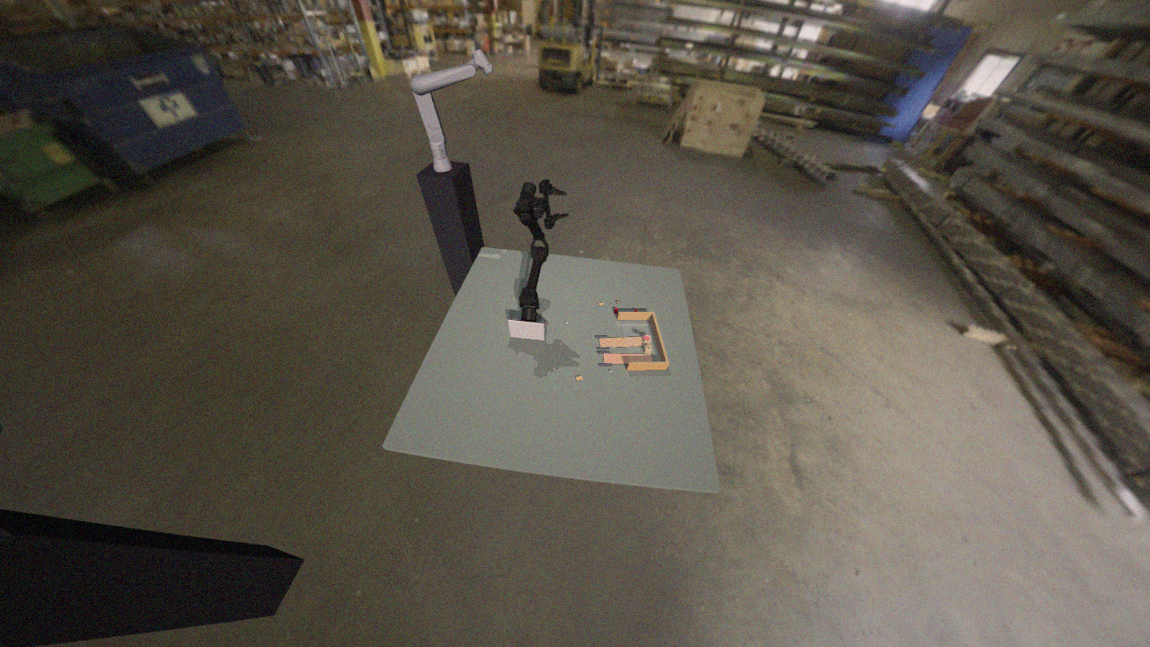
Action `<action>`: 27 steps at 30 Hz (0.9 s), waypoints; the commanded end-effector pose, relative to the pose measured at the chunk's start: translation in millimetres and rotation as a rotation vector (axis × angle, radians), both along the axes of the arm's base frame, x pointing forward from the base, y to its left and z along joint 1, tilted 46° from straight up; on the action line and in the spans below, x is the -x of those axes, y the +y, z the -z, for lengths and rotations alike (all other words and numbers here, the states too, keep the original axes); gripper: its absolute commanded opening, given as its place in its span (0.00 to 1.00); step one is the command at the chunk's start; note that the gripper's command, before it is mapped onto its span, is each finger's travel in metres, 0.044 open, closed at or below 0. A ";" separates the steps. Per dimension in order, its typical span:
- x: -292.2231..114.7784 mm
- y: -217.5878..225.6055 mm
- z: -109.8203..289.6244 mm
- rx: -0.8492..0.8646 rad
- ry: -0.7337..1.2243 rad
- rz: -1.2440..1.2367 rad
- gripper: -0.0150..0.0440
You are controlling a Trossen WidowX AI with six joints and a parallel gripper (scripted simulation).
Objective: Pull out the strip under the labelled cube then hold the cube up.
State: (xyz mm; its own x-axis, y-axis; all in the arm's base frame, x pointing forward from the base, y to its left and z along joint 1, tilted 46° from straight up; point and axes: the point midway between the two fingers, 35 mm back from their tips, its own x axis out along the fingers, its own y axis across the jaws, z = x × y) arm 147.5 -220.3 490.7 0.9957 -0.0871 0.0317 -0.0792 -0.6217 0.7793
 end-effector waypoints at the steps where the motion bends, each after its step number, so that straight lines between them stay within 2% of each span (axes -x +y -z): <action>1: -0.6 -0.4 0.5 0.006 -0.001 0.000 0.93; 7: -17.8 -10.7 17.8 0.144 -0.008 0.000 0.93; 14: -61.1 -26.1 72.6 0.334 0.015 -0.064 0.93; 20: -115.1 -17.3 146.9 0.573 0.060 -0.175 0.93; 27: -165.7 24.8 237.1 0.864 0.104 -0.347 0.93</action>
